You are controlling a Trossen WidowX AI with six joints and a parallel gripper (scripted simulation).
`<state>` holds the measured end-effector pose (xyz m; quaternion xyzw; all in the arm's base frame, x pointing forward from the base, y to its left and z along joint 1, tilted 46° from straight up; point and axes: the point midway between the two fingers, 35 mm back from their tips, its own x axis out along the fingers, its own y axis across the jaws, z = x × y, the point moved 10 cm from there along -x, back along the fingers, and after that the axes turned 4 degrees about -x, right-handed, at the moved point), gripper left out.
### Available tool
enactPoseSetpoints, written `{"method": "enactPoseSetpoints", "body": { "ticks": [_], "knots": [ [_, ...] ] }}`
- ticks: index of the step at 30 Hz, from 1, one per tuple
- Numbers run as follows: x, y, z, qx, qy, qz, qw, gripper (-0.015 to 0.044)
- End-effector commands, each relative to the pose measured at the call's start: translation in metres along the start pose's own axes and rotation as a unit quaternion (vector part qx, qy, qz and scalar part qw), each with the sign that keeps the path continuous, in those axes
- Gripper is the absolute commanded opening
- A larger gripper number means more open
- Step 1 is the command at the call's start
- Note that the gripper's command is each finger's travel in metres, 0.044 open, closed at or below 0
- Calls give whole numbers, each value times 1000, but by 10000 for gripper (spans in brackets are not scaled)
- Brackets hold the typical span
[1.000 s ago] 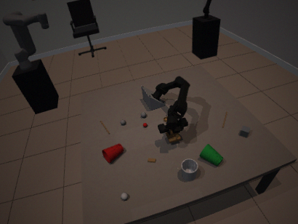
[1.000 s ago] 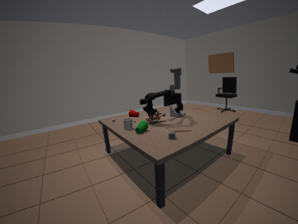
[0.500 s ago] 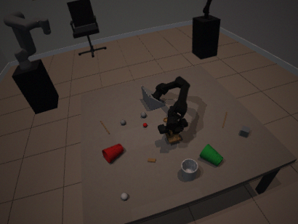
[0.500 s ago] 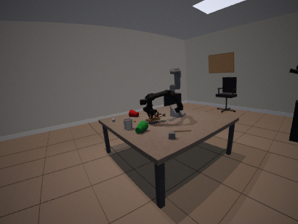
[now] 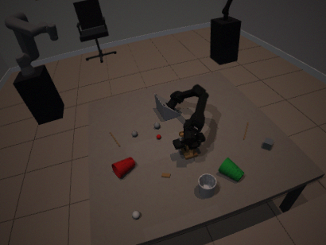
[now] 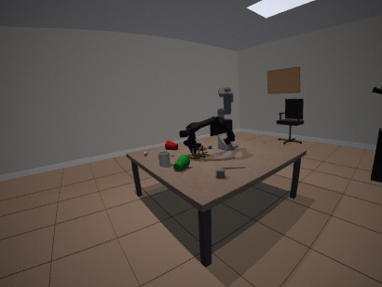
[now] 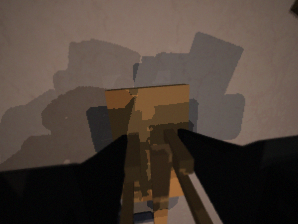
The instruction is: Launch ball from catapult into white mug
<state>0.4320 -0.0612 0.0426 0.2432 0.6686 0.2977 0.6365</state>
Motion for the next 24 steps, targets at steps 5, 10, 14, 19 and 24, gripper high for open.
{"method": "enactPoseSetpoints", "body": {
  "ticks": [5, 10, 14, 19, 24],
  "knots": [
    [2, 0, 0, 0, 0, 0, 1000, 0],
    [2, 0, 0, 0, 0, 0, 1000, 79],
    [2, 0, 0, 0, 0, 0, 1000, 184],
    [2, 0, 0, 0, 0, 0, 1000, 315],
    [-20, 0, 2, -4, -3, -3, 1000, 440]
  ]
}}
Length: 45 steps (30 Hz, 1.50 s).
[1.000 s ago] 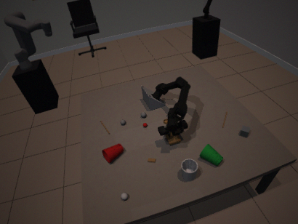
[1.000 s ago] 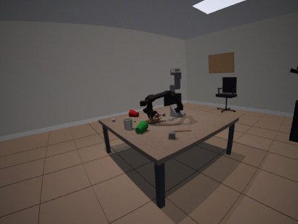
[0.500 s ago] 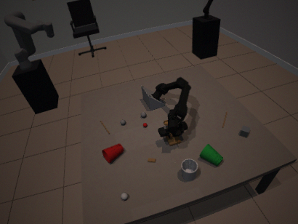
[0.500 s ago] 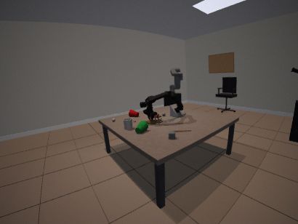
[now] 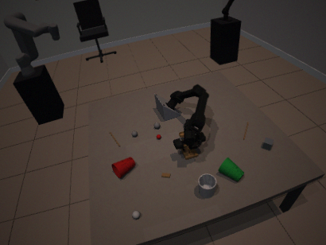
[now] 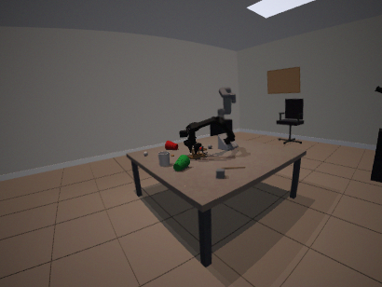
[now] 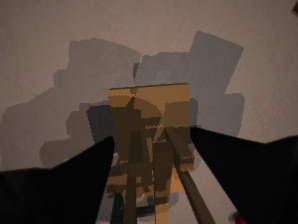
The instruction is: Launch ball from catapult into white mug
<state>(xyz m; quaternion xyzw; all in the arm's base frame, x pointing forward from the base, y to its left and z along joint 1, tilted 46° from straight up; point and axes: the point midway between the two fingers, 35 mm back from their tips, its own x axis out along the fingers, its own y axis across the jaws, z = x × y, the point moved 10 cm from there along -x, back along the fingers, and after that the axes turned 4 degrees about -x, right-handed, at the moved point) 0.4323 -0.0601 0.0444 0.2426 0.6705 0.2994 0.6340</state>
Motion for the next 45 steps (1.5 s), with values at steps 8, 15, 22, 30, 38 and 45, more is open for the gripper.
{"method": "enactPoseSetpoints", "body": {
  "ticks": [8, 15, 22, 30, 38, 45],
  "knots": [
    [-99, 1, -5, -20, -17, -14, 1000, 440],
    [-86, 2, -1, -18, -19, -22, 999, 440],
    [-117, 27, 6, -32, -8, -131, 991, 440],
    [-115, 7, -1, -27, 2, -141, 990, 361],
    [-91, -81, -70, -12, 9, -98, 995, 300],
    [-57, -127, -148, -3, 3, -52, 999, 300]
  ]
}}
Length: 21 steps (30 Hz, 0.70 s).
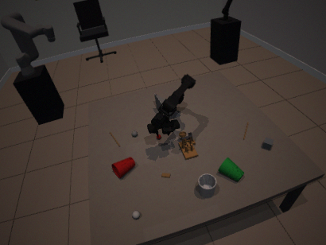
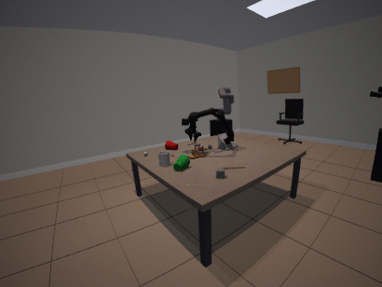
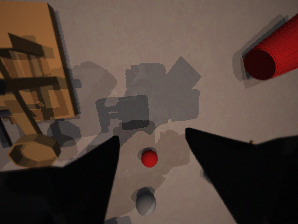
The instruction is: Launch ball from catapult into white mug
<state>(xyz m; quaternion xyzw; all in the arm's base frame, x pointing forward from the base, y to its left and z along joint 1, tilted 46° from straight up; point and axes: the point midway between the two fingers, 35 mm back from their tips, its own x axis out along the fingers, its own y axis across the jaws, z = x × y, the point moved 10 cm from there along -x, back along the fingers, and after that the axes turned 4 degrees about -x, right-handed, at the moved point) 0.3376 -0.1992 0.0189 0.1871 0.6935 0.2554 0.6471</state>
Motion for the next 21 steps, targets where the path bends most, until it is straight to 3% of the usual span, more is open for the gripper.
{"method": "enactPoseSetpoints", "body": {
  "ticks": [1, 6, 21],
  "knots": [
    [26, -17, -53, 0, -10, 30, 999, 300],
    [56, -21, -103, 4, -20, 66, 998, 300],
    [73, -16, -107, 4, -20, 67, 998, 300]
  ]
}}
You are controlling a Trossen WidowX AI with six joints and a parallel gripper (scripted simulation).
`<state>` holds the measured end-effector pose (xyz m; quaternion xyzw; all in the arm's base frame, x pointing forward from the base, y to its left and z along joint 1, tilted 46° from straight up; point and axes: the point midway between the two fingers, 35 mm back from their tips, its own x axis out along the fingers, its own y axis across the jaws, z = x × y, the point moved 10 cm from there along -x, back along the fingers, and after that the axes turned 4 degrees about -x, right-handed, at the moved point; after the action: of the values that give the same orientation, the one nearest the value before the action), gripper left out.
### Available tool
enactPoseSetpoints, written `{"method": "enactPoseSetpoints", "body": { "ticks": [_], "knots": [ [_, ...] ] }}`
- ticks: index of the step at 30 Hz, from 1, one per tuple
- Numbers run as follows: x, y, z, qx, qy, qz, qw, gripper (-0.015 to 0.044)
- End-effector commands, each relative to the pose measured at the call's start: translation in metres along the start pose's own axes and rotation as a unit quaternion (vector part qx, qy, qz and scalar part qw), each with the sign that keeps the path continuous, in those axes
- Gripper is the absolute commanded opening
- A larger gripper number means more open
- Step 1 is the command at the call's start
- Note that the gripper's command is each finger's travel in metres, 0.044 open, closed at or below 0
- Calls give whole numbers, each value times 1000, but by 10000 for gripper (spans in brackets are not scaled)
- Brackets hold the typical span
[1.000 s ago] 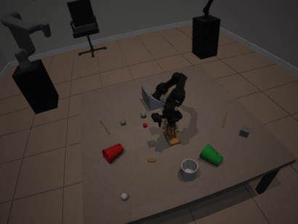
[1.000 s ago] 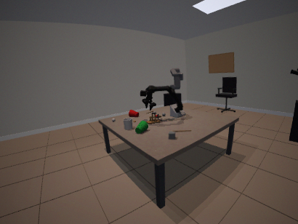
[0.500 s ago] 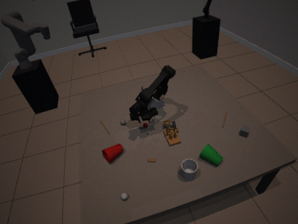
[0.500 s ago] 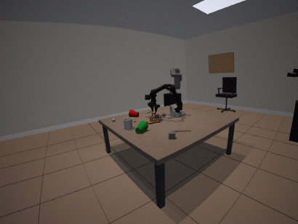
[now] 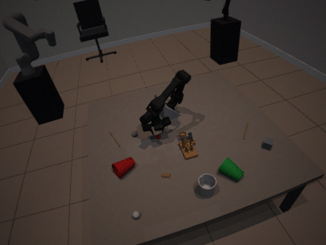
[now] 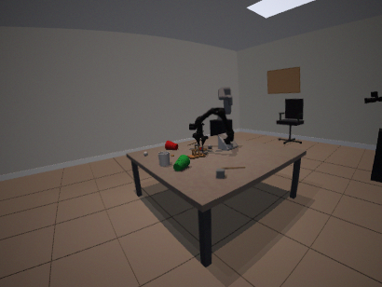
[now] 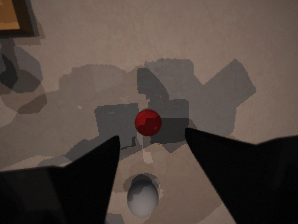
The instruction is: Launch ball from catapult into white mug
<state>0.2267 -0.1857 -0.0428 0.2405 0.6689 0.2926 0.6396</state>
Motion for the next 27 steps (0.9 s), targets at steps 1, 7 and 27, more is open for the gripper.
{"method": "enactPoseSetpoints", "body": {
  "ticks": [1, 7, 27],
  "knots": [
    [7, 1, 0, 0, -3, 0, 1000, 300],
    [17, 1, 0, -1, -3, 0, 1000, 300],
    [44, 1, -1, -1, -3, 1, 1000, 248]
  ]
}}
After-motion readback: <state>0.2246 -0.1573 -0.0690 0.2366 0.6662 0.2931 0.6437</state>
